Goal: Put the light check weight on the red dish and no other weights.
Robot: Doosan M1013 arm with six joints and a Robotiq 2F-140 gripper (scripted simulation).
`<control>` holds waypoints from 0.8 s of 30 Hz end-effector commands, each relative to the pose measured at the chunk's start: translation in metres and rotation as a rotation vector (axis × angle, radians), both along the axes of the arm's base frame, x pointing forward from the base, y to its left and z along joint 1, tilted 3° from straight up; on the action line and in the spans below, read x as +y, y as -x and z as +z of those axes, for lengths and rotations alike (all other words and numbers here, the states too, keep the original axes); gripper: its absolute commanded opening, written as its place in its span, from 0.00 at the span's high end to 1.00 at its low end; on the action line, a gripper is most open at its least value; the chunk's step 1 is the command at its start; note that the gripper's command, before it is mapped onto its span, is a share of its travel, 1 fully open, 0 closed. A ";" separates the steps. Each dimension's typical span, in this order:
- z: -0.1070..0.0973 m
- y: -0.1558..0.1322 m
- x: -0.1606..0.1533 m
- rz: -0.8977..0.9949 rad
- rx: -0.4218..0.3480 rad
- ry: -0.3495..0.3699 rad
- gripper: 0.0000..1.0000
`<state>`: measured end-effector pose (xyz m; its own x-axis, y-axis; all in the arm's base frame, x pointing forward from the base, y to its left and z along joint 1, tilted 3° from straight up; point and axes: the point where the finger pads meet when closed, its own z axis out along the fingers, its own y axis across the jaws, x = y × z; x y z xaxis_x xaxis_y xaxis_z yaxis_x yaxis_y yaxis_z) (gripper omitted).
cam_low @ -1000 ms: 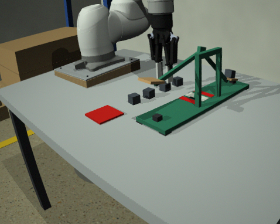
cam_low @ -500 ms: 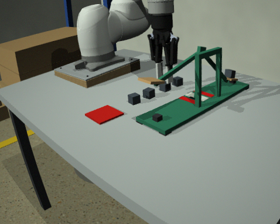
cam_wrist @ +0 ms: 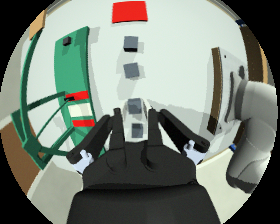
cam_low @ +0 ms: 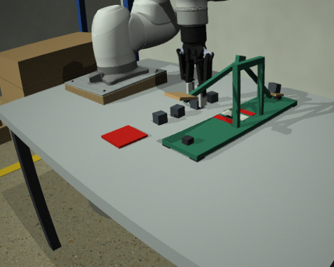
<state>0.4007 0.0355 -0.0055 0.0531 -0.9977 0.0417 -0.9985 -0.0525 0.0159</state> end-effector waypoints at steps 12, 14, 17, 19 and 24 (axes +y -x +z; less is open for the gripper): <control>-0.010 0.000 0.000 0.000 0.000 0.000 0.65; -0.010 0.000 0.000 0.000 0.000 0.000 0.65; -0.010 0.000 0.000 0.000 0.000 0.000 0.65; -0.010 0.000 0.000 0.000 0.000 0.000 0.65; -0.010 0.000 0.000 0.000 0.000 0.000 0.65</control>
